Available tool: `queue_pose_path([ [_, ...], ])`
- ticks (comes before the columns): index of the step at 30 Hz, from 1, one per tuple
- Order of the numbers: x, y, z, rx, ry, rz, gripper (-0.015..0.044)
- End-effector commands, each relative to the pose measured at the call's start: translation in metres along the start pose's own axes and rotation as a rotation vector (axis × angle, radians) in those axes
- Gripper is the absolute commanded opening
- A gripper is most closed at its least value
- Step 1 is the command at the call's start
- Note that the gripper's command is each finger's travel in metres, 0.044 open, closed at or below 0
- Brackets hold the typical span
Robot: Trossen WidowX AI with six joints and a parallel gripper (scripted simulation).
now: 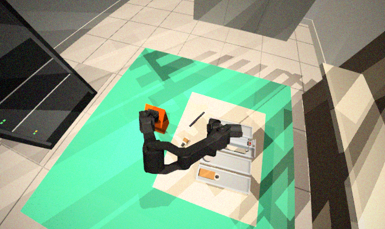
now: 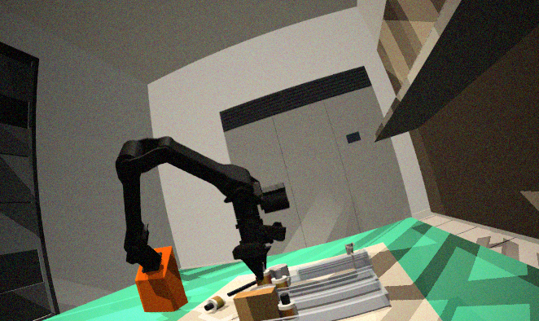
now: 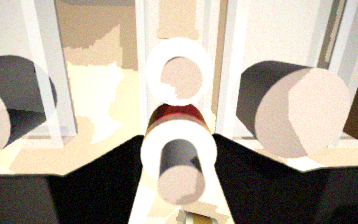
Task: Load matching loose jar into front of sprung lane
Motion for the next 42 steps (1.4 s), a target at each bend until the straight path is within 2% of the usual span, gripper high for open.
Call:
queue_pose_path([
  [1,-0.0014,-0.0046,-0.0023,0.015,0.008,-0.017,0.0],
  [42,0.0059,-0.0068,-0.0027,0.015,0.008,-0.017,0.0],
])
Point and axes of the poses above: the point midway between the two fingers, 35 mm back from their tips, its own x axis out along the fingers, its own z axis across the jaws, y = z × x, the point moved 7 cm from there along -x, back along the fingers, and after that the axes turned 9 degrees about -x, right-handed, at the moved point
